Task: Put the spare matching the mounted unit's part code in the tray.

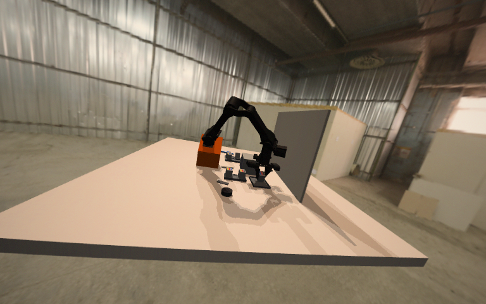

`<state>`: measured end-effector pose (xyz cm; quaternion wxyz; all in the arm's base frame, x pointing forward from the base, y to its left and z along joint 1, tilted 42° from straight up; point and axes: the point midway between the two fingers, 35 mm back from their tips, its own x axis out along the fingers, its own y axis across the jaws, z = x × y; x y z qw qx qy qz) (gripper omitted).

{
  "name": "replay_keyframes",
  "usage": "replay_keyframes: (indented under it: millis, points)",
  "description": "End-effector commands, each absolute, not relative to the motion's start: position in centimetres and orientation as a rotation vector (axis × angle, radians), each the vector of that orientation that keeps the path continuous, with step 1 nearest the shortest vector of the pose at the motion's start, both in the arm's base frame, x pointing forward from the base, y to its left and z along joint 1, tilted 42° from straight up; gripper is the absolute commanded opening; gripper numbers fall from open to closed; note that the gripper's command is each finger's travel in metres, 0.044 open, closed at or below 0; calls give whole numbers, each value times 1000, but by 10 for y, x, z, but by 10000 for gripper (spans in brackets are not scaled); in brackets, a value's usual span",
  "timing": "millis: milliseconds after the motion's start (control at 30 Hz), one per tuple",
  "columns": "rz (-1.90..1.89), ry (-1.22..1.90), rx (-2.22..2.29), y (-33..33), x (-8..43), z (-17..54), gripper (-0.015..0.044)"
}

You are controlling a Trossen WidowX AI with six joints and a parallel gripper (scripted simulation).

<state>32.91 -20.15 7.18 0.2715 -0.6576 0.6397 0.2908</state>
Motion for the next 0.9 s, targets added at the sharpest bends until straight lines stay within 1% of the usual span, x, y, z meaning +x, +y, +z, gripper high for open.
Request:
replay_keyframes:
  millis: [0,500,567,733,867]
  points:
    - [782,1722,-1771,-201,329,72,53]
    - [782,1722,-1771,-201,329,72,440]
    - [785,1720,-1769,-193,331,80,440]
    - [797,1714,-1767,-135,329,140,440]
    - [798,1714,-1768,-127,327,149,440]
